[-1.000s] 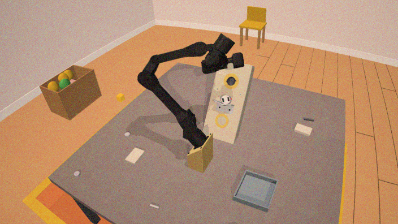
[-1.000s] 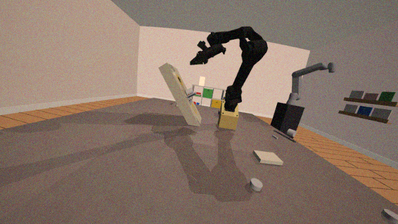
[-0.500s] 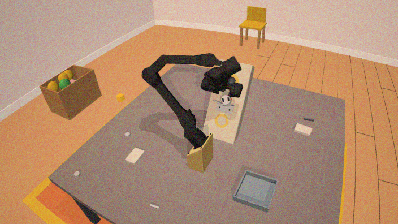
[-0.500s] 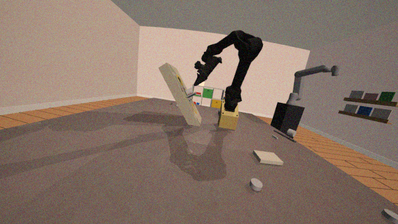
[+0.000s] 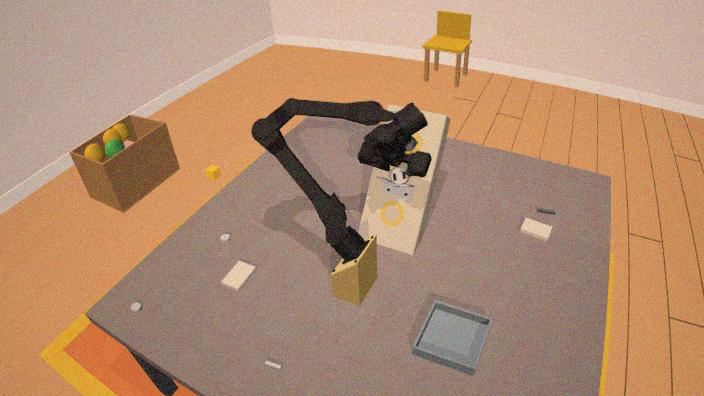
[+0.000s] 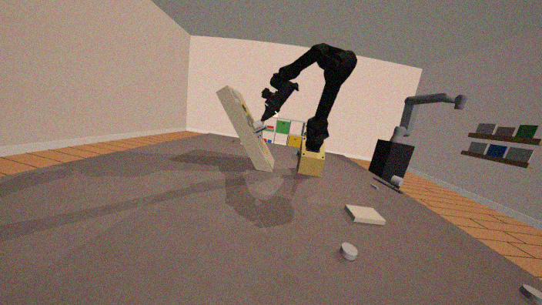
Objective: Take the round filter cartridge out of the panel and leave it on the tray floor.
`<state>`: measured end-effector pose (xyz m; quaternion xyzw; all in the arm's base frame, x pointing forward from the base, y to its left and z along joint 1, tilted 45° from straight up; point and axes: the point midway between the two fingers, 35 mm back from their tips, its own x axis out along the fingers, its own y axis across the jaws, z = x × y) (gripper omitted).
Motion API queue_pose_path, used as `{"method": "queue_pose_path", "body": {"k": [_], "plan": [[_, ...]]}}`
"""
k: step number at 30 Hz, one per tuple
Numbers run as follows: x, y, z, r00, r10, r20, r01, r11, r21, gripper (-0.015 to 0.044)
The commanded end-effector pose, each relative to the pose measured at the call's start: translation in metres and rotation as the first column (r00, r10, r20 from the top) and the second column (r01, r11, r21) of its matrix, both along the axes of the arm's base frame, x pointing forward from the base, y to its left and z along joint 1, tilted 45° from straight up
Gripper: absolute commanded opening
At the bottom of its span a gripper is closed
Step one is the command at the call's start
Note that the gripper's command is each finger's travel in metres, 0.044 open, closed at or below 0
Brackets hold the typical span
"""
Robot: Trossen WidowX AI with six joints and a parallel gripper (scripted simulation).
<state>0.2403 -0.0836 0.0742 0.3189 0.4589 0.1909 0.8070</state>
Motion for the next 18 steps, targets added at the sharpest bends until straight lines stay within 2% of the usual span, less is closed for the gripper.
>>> {"method": "queue_pose_path", "body": {"k": [1,15,18], "plan": [[0.002,0.005,-0.004,1.0,-0.003,-0.006,0.003,1.0,0.009,0.0305],[0.011,0.019,-0.015,1.0,-0.002,-0.002,0.002,1.0,0.013,0.0305],[0.011,0.015,-0.014,1.0,0.002,0.0,-0.002,1.0,0.001,0.0285]]}}
